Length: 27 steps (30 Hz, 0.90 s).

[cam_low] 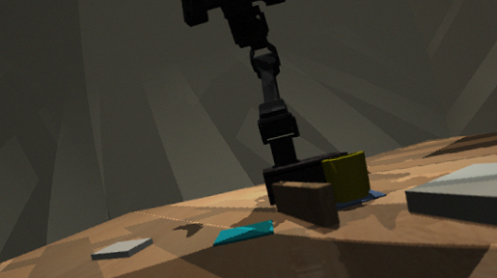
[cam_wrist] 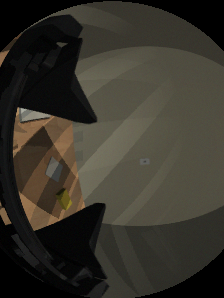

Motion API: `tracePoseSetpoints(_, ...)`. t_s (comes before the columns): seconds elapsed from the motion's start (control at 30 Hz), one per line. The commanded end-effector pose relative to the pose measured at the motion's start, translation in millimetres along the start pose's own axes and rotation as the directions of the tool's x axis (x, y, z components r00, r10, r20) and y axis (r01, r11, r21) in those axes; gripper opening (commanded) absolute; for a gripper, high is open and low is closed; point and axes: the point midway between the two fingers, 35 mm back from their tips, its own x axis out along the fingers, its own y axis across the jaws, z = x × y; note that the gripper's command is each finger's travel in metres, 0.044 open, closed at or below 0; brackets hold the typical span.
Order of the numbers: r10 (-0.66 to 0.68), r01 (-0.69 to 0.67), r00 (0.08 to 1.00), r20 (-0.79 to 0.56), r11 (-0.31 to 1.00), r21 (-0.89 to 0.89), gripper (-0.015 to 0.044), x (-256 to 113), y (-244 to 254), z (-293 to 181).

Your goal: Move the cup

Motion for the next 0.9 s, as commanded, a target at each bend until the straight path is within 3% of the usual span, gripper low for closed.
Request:
tracePoseSetpoints(0.0, 0.005, -0.005, 1.000, -0.017, 1.000, 0.014, 0.0374, 1.6, 1.5, -3.4)
tracePoseSetpoints(0.13, 0.103, -0.004, 0.931, -0.349, 0.962, 0.274, 0.0269, 21.2, 34.3, -73.8)
tracePoseSetpoints(0.27, 0.182, 0.208, 0.698, -0.693, 0.874, 0.439, 0.0167, 11.7, 73.5, -153.6)
tracePoseSetpoints(0.3, 0.188, 0.285, 0.620, -0.762, 0.851, 0.442, 0.0167, 4.7, 81.7, -171.0)
tracePoseSetpoints(0.47, 0.118, 0.679, 0.183, -0.976, 0.703, 0.212, 0.0167, -45.1, 103.4, -235.5)
tracePoseSetpoints(0.57, 0.048, 0.791, -0.028, -0.998, 0.611, 0.007, 0.0167, -73.0, 107.9, -252.6)
tracePoseSetpoints(0.87, 0.041, 0.797, -0.043, -0.998, 0.604, -0.009, 0.0167, -78.6, 101.6, -254.0)
